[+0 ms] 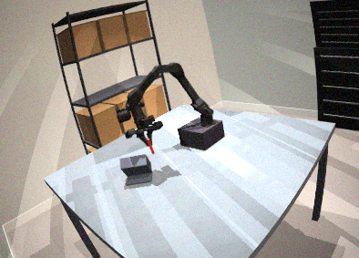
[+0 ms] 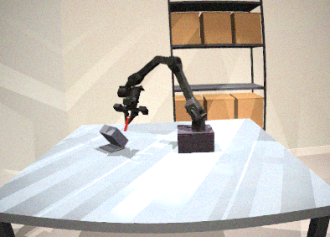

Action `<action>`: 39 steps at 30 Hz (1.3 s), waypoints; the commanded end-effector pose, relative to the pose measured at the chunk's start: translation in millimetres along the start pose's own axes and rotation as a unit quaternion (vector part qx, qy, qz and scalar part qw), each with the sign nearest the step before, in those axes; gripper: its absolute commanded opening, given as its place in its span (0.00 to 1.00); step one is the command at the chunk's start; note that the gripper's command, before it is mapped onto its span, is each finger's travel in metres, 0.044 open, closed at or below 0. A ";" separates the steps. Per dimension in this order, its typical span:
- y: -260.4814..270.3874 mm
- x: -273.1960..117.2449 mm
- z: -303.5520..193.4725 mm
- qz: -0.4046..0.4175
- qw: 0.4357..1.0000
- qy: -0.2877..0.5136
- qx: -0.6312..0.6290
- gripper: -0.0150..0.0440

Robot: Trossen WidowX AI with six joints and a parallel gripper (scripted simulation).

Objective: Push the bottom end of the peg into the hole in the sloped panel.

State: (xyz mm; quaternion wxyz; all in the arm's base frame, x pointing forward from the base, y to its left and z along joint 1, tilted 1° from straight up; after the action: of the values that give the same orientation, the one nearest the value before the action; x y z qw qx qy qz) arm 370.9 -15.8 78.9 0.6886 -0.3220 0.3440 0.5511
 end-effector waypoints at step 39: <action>-23.4 -43.2 -50.7 -0.068 0.986 -0.075 0.133 0.25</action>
State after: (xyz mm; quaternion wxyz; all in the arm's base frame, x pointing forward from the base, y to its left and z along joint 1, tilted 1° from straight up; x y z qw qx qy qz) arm 380.1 -78.8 87.2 0.7772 -0.2204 0.3392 0.4820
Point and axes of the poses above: the point midway between the two fingers, 35 mm back from their tips, its own x axis out along the fingers, its own y axis across the jaws, z = x × y, the point moved 1 cm from there along -x, back along the fingers, and after that the axes turned 6 degrees about x, right-handed, at the moved point
